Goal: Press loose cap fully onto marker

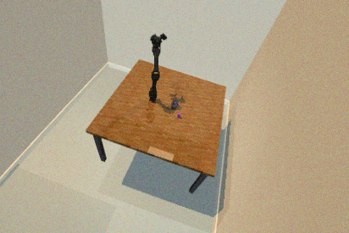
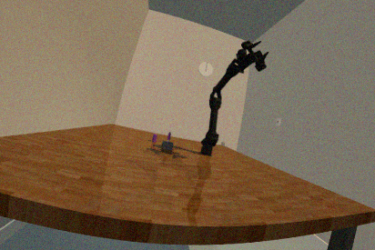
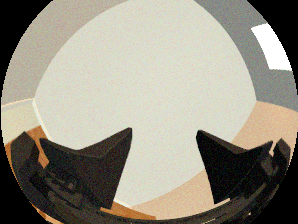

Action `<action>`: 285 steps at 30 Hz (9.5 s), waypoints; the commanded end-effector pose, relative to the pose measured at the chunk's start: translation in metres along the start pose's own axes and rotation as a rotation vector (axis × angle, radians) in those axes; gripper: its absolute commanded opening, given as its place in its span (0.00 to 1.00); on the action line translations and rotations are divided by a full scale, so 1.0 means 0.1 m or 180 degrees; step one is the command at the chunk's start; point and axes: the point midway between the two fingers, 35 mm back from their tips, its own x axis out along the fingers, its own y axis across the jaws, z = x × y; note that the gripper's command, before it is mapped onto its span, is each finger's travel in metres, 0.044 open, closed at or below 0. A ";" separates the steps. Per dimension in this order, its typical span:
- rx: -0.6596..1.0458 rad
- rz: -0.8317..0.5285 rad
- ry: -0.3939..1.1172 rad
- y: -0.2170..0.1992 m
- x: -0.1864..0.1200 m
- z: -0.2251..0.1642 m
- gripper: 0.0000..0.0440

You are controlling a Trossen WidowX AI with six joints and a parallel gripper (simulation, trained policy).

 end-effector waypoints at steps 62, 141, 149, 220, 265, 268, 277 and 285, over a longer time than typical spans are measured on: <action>0.0831 0.0234 0.1433 0.00 -0.22 -1.29 0.74; 0.2292 -0.0375 0.3329 -0.20 -0.83 -2.92 0.75; 0.2429 -0.0492 0.3550 -0.24 -0.96 -3.10 0.75; 0.3805 -0.1777 0.5085 -0.59 -2.47 -4.60 0.75; 0.4585 -0.2686 0.5659 -0.61 -3.73 -5.19 0.75; 0.4634 -0.2739 0.5696 -0.60 -3.82 -5.22 0.75; 0.4778 -0.2891 0.5808 -0.56 -4.08 -5.30 0.75; 0.4905 -0.3012 0.5913 -0.51 -4.30 -5.36 0.74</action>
